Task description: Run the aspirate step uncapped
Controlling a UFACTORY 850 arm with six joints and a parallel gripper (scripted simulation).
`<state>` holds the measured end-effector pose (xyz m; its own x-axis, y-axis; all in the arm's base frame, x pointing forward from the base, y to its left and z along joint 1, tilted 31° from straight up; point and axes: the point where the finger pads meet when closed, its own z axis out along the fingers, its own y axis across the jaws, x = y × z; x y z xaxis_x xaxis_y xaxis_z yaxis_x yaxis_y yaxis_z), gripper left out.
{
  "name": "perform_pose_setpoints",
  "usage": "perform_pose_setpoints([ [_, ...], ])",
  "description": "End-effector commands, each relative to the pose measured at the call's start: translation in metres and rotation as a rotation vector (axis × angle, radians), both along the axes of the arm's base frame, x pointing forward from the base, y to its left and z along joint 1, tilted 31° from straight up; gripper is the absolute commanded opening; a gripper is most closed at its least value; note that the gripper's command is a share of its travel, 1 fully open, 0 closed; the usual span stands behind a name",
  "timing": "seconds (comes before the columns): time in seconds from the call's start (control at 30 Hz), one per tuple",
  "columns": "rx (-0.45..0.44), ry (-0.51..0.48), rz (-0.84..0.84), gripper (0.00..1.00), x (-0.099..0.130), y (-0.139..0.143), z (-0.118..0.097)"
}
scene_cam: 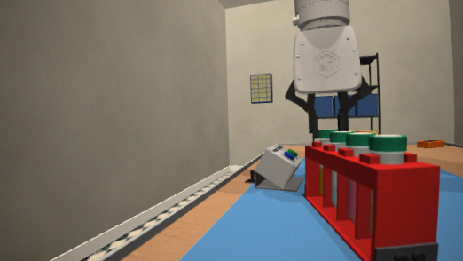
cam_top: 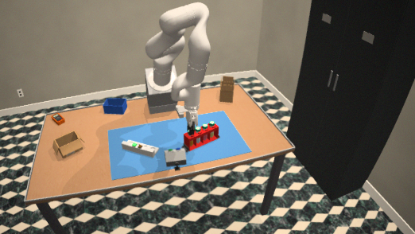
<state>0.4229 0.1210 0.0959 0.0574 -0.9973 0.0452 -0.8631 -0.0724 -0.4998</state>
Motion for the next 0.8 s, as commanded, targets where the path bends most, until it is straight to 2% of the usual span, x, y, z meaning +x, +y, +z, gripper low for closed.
perform_pose_setpoints([
  [0.0, 0.162, -0.015, -0.202, 0.0, 0.0, -0.0002, -0.0001],
  [0.17, 0.274, -0.013, -0.392, 0.0, 0.0001, -0.0002, -0.0002],
  [0.43, 0.274, -0.013, -0.392, 0.0, 0.0001, -0.0002, -0.0002],
  [0.47, 0.274, -0.013, -0.392, 0.46, 0.0001, -0.0002, -0.0002],
  [0.77, 0.274, -0.013, -0.392, 0.46, 0.0001, -0.0002, -0.0002],
])
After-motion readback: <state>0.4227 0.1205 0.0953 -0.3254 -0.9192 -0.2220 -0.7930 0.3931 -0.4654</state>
